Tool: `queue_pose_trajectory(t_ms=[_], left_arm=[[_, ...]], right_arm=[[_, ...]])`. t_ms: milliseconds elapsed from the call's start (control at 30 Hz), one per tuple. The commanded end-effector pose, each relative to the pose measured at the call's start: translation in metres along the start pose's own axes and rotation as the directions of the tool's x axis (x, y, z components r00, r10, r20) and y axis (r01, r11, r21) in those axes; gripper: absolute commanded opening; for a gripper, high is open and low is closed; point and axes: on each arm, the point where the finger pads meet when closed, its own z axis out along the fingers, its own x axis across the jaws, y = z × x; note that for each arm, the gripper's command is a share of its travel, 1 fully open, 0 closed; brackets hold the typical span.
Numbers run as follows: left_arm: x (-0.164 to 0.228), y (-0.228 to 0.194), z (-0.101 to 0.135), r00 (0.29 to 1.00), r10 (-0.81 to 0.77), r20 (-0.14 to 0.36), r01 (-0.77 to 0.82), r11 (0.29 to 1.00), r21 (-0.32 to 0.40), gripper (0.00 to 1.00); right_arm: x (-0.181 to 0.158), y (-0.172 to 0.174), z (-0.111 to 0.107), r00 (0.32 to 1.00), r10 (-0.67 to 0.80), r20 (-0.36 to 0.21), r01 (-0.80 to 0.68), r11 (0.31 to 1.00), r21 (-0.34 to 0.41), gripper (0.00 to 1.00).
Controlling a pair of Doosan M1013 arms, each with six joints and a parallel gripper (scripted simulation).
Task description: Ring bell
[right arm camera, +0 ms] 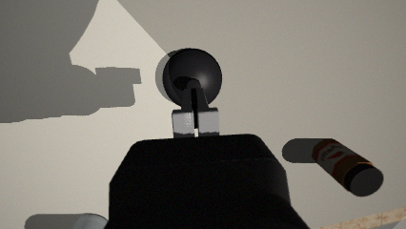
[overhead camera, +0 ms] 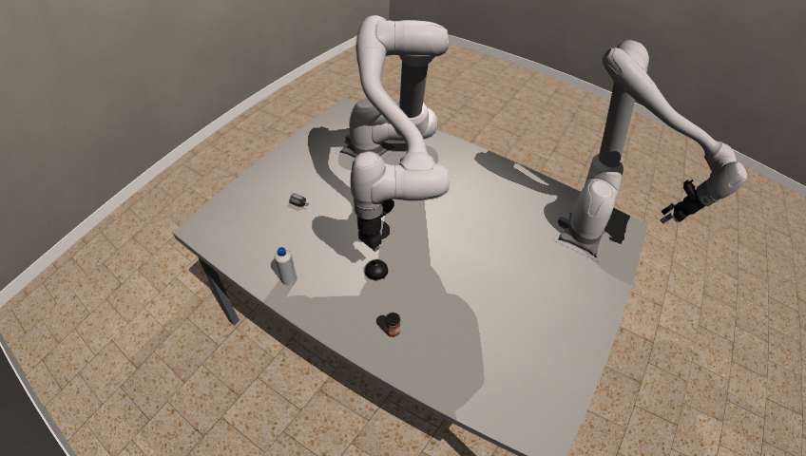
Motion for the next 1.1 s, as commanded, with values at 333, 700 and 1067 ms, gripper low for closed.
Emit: queue_pose_trajectory(t_ms=[333,700,1067], left_arm=[[0.0,0.0,-0.001,1.0,0.0,-0.001,0.0,1.0,-0.001,1.0],[0.0,0.0,-0.001,1.0,0.0,-0.001,0.0,1.0,-0.001,1.0],[0.0,0.0,-0.001,1.0,0.0,-0.001,0.0,1.0,-0.001,1.0]], right_arm=[[0.0,0.0,0.015,1.0,0.0,-0.002,0.0,1.0,-0.001,0.17],[0.0,0.0,0.032,1.0,0.0,-0.002,0.0,1.0,-0.001,0.17],[0.001,0.0,0.048,1.0,0.0,-0.002,0.0,1.0,-0.001,0.17]])
